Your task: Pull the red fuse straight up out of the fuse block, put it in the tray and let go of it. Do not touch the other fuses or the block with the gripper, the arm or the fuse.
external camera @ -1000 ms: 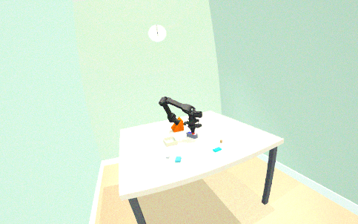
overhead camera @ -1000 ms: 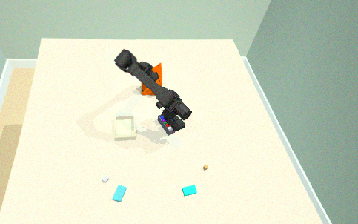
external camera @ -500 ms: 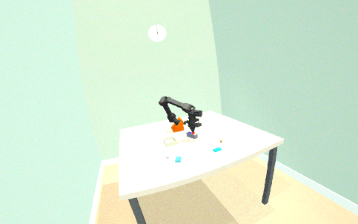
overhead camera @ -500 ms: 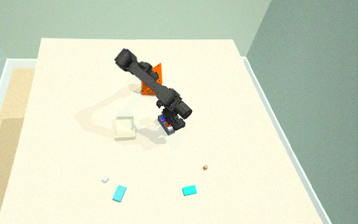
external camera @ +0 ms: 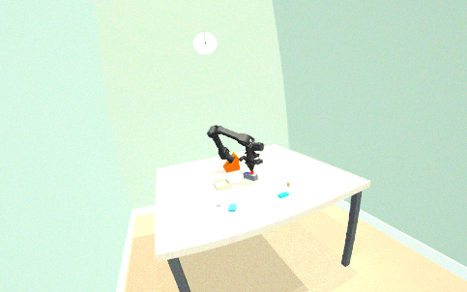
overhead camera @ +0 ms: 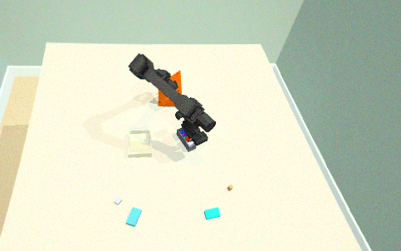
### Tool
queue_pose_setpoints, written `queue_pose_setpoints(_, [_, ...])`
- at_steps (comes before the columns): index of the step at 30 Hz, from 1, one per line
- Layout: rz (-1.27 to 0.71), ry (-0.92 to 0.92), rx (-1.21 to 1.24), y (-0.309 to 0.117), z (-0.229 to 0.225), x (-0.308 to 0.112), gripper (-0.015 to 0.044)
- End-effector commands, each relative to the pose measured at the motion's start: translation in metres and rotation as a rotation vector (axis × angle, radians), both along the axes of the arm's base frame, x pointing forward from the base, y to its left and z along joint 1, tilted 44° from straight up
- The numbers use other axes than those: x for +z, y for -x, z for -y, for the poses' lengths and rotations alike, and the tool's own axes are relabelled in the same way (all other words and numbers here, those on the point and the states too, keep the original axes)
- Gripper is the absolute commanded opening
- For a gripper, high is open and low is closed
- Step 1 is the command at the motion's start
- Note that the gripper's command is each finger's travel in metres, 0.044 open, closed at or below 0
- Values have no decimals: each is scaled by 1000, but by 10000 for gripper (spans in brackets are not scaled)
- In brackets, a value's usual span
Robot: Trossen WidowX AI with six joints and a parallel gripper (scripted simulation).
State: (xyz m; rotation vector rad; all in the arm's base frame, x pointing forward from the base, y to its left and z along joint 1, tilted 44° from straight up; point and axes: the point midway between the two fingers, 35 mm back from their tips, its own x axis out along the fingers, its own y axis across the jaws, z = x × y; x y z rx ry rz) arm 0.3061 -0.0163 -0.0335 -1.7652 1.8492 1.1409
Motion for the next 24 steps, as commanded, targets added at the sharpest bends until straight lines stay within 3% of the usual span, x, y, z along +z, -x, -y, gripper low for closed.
queue_pose_setpoints(1, [5, -4, -4, -1, -2, 2, 0])
queue_pose_setpoints(24, [4, -3, -3, -3, -10, 11, 0])
